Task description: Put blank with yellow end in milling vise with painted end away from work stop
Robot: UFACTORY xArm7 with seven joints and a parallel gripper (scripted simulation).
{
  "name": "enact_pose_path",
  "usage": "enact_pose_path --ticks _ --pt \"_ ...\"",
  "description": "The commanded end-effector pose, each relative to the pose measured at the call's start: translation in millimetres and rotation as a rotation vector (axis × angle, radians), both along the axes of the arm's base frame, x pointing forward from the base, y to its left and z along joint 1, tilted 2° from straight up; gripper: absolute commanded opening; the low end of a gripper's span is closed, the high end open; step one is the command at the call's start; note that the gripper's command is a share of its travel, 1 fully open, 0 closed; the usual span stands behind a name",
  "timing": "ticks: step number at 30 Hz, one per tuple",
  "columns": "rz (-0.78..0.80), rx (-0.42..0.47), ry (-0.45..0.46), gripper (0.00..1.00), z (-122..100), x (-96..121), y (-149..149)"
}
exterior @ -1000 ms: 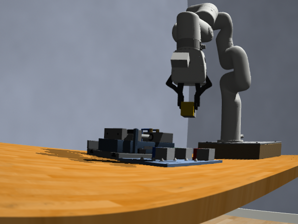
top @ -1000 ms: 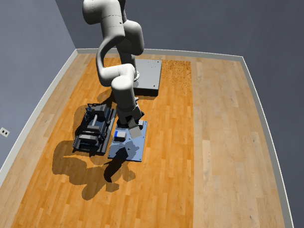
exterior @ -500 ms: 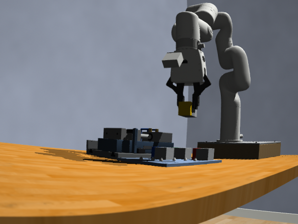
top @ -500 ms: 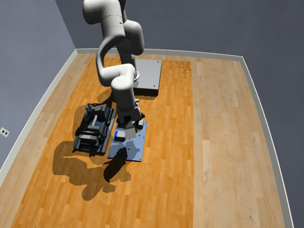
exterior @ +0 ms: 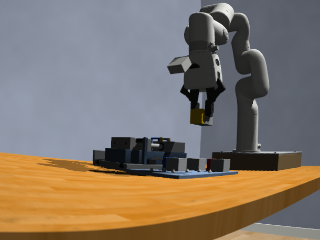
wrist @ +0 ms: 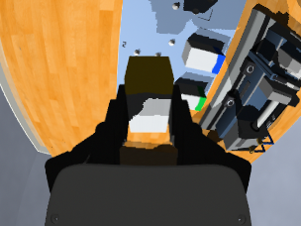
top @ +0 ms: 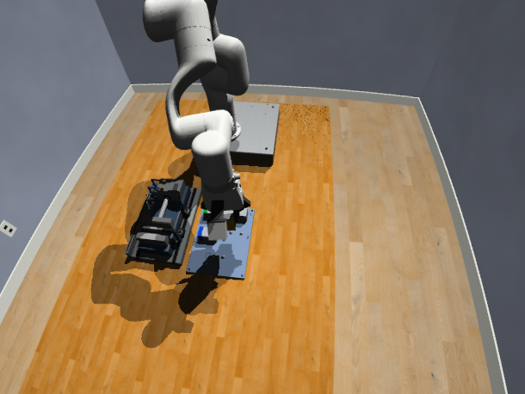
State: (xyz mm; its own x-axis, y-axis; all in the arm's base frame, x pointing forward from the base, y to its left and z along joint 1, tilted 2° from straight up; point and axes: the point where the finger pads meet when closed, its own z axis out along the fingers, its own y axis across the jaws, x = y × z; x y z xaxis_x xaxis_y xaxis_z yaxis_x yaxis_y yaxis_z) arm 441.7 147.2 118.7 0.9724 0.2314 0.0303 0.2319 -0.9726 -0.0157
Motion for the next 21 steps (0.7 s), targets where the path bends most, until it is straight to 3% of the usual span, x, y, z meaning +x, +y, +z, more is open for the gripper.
enact_pose_path --ticks 1,7,17,21 --pt "-0.083 -0.001 -0.003 0.0 1.6 1.4 0.4" --pt "-0.083 -0.001 -0.003 0.0 1.6 1.4 0.4" --pt "-0.31 0.006 0.002 0.0 1.6 1.4 0.4" --pt "-0.31 0.006 0.002 0.0 1.6 1.4 0.4"
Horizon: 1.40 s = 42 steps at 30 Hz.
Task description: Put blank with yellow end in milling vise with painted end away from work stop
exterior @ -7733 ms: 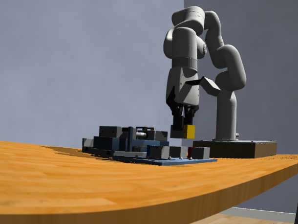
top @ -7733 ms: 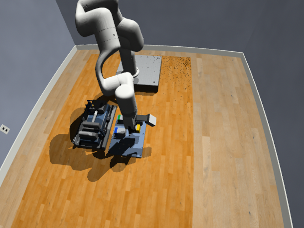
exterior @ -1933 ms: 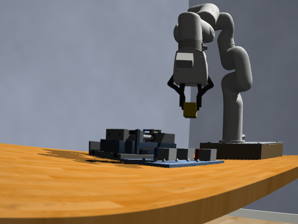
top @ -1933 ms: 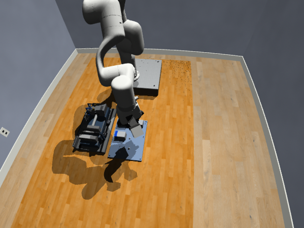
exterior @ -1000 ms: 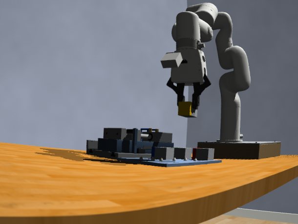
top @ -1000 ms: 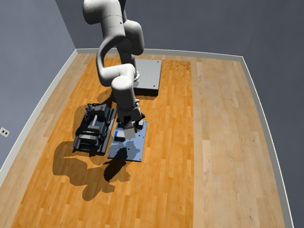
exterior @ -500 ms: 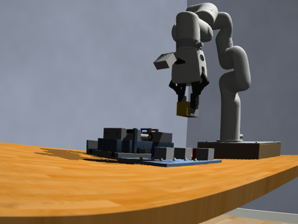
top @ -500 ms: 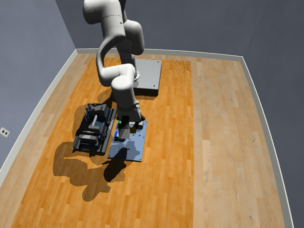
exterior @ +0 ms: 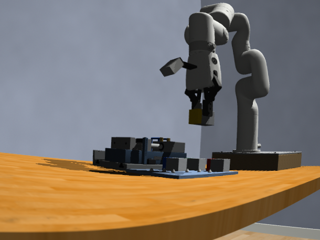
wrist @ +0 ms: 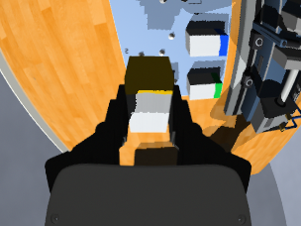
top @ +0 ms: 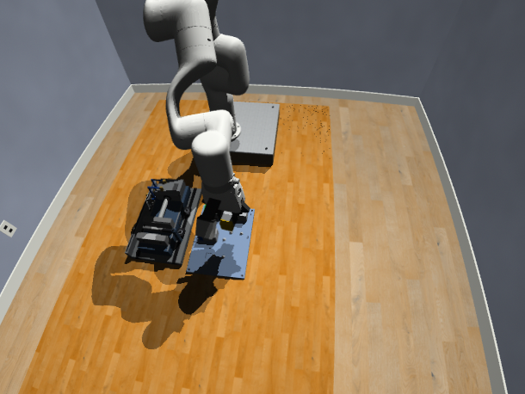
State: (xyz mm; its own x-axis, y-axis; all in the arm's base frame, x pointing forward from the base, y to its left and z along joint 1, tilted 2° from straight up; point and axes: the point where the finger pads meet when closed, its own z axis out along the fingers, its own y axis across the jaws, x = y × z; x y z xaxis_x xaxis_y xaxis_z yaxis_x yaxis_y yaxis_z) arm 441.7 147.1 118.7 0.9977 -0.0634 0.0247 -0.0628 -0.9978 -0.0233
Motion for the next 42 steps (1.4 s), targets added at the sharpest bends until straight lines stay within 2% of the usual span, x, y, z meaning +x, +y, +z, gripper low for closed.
enact_pose_path --ticks 1,3,13,20,30,37,42 --pt "-0.013 -0.002 -0.004 0.0 1.7 1.4 0.5" --pt "-0.013 -0.002 -0.004 0.0 1.7 1.4 0.5" --pt "-0.241 0.004 0.0 0.0 1.7 1.4 0.5" --pt "-0.241 0.004 0.0 0.0 1.7 1.4 0.5" --pt "-0.378 0.007 0.003 0.0 1.7 1.4 0.5" --pt "-0.378 0.007 0.003 0.0 1.7 1.4 0.5" --pt "-0.491 0.01 0.005 0.0 1.7 1.4 0.6"
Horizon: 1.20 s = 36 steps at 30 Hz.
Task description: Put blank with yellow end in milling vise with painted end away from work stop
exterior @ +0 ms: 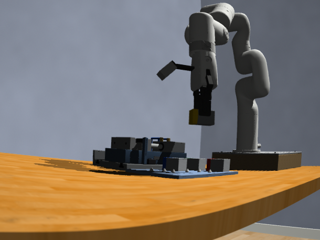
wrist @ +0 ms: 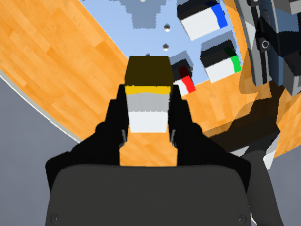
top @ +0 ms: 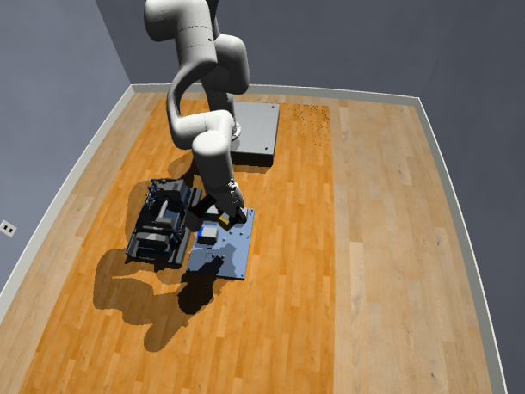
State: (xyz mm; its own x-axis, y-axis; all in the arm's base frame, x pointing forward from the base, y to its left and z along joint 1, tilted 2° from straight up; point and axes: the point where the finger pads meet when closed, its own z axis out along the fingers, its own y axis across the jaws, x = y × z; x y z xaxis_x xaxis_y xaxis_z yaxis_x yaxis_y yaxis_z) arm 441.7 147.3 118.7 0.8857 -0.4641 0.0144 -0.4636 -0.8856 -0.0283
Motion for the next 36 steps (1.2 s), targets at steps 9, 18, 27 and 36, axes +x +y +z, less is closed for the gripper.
enact_pose_path --ticks 9,18,27,36 --pt "-0.187 0.005 -0.001 0.0 1.7 1.4 0.4" --pt "-0.323 0.01 0.001 0.0 1.7 1.4 0.4" --pt "-0.415 0.012 0.003 0.0 1.7 1.4 0.4" --pt "-0.573 0.017 0.006 0.0 1.7 1.4 0.4"
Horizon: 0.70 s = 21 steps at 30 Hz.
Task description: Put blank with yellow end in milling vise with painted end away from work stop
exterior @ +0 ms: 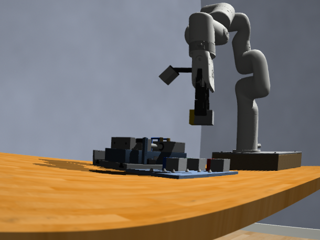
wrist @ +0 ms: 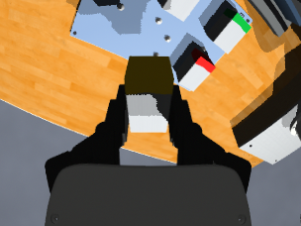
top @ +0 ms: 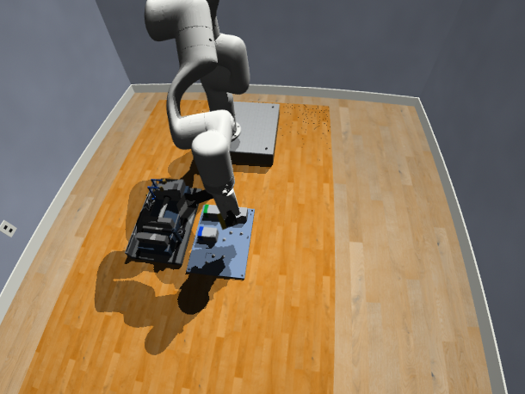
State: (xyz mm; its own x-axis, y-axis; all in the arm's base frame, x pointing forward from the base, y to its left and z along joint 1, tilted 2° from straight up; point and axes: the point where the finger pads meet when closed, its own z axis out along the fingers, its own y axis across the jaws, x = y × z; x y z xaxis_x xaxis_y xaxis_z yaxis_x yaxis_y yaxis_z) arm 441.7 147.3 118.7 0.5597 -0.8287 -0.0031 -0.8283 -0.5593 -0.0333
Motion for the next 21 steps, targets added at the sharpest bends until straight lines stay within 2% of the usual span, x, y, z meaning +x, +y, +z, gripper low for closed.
enact_pose_path --ticks 1,3,10,21 --pt "-0.102 0.001 -0.003 0.0 1.7 1.4 0.4" --pt "-0.148 0.002 -0.002 0.0 1.7 1.4 0.4" --pt "-0.148 0.002 -0.002 0.0 1.7 1.4 0.4" --pt "-0.375 0.008 0.003 0.0 1.7 1.4 0.4"
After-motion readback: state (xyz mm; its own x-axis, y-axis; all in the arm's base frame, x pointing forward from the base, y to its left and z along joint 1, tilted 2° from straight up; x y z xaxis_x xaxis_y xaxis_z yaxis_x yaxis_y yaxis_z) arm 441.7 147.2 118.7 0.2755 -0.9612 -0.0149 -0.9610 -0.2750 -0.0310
